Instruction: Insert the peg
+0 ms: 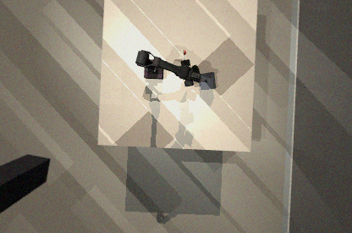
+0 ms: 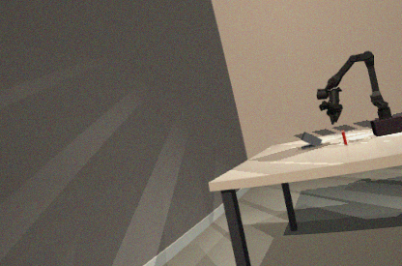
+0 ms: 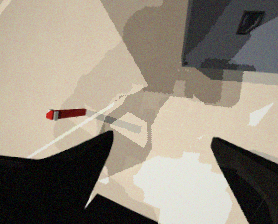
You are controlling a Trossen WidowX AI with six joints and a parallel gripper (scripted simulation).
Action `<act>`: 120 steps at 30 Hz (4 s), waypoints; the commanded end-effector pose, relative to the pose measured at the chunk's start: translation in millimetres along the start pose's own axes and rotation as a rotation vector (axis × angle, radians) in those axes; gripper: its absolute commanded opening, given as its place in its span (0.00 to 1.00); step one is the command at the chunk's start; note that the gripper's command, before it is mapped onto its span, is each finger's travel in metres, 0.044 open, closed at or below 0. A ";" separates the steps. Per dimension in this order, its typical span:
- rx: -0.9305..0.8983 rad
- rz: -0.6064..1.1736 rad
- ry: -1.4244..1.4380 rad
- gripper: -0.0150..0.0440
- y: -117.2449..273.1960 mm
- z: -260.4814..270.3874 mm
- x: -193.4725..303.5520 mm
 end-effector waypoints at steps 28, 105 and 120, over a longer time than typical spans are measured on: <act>-0.006 0.159 -0.094 1.00 -25.2 82.3 -37.0; 0.094 0.279 -0.166 1.00 -100.7 167.3 -28.5; 0.087 0.271 -0.162 0.60 -98.4 168.1 -31.3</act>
Point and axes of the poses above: the point midway between the two fingers, 35 mm back from their tips, its own y axis back along the fingers, its own z axis across the jaws, x = y × z, the point moved 1 cm from there along y, back along the fingers, and after that the axes turned 13 degrees about y, right-handed, at the moved point
